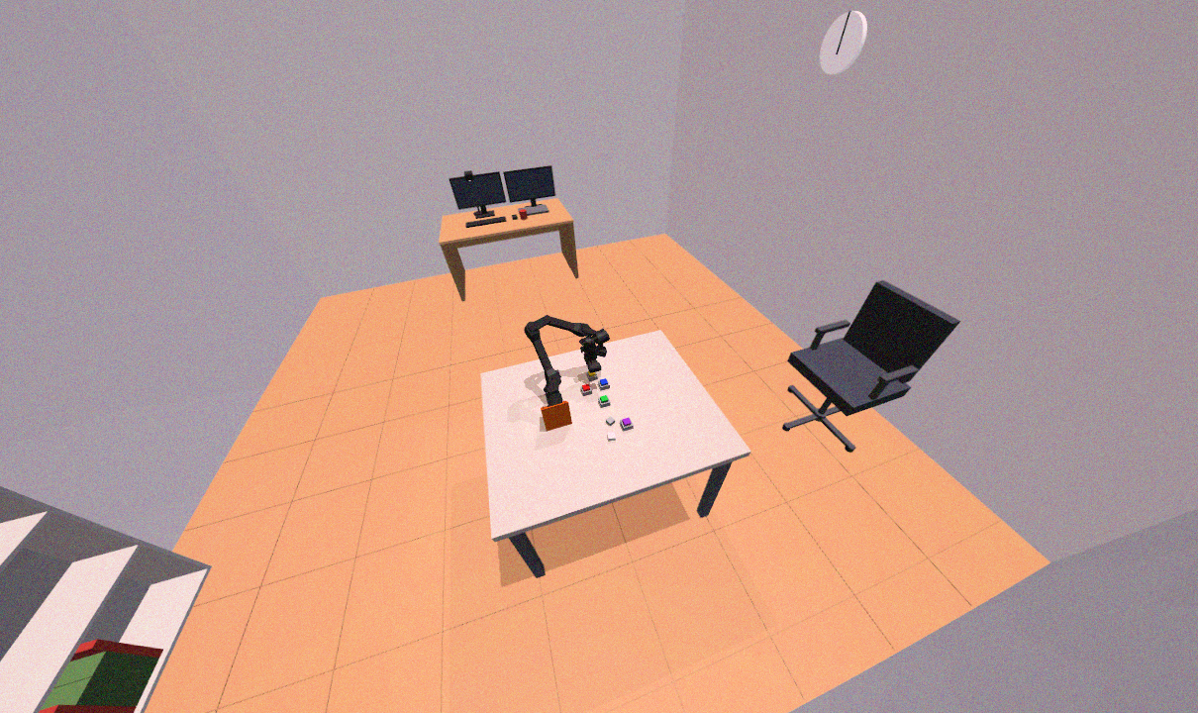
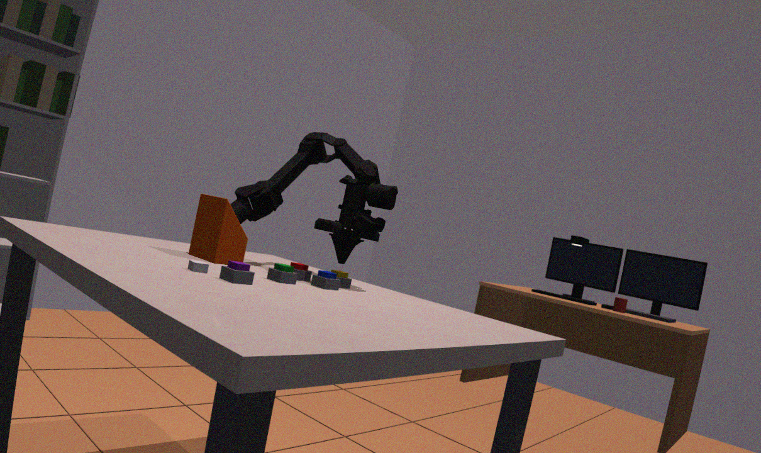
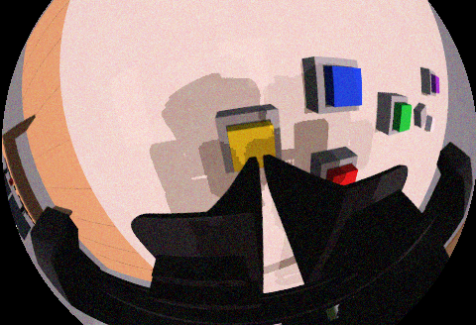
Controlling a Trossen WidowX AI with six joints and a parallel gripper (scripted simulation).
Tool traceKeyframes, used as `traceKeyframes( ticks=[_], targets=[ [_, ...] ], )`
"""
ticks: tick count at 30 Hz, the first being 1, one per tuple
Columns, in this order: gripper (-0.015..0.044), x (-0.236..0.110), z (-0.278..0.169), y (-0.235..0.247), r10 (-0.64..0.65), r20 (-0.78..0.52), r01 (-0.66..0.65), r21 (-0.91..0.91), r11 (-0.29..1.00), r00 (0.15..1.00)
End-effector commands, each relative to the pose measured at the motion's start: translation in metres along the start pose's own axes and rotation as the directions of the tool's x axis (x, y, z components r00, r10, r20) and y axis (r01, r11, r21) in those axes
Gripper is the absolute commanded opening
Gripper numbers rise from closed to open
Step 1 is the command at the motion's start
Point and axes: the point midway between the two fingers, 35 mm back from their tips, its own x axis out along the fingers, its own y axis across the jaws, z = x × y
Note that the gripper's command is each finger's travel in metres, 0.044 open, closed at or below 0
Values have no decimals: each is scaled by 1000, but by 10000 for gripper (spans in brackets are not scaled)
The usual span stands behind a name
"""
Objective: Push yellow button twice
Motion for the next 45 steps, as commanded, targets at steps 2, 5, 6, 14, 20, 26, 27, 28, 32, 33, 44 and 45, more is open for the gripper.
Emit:
traceKeyframes(
  ticks=[2, 5, 6, 14, 20, 26, 27, 28, 32, 33, 44, 45],
  targets=[
    [20, -4, 0, 1, 6, 0, -6, -6, 1000, 1000],
    [20, 0, 0, 1, 6, 0, -6, -6, 1000, 1000],
    [20, 2, 0, 1, 6, 0, -6, -6, 1000, 1000],
    [20, 15, 0, 1, 6, 0, -6, -6, 1000, 1000],
    [20, 25, 0, 2, 7, 0, -7, -6, 1000, 1000],
    [20, 29, 0, 2, 8, 0, -8, -6, 1000, 1000],
    [20, 29, 0, 2, 8, 0, -8, -6, 1000, 1000],
    [20, 29, 0, 2, 8, 0, -8, -6, 1000, 1000],
    [20, 29, 0, 2, 8, 0, -8, -6, 1000, 1000],
    [20, 29, 0, 2, 8, 0, -8, -6, 1000, 1000],
    [20, 5, 0, 2, 8, 0, -8, -8, 1000, 1000],
    [20, -3, 0, 1, 7, 0, -7, -6, 1000, 1000]
  ],
)
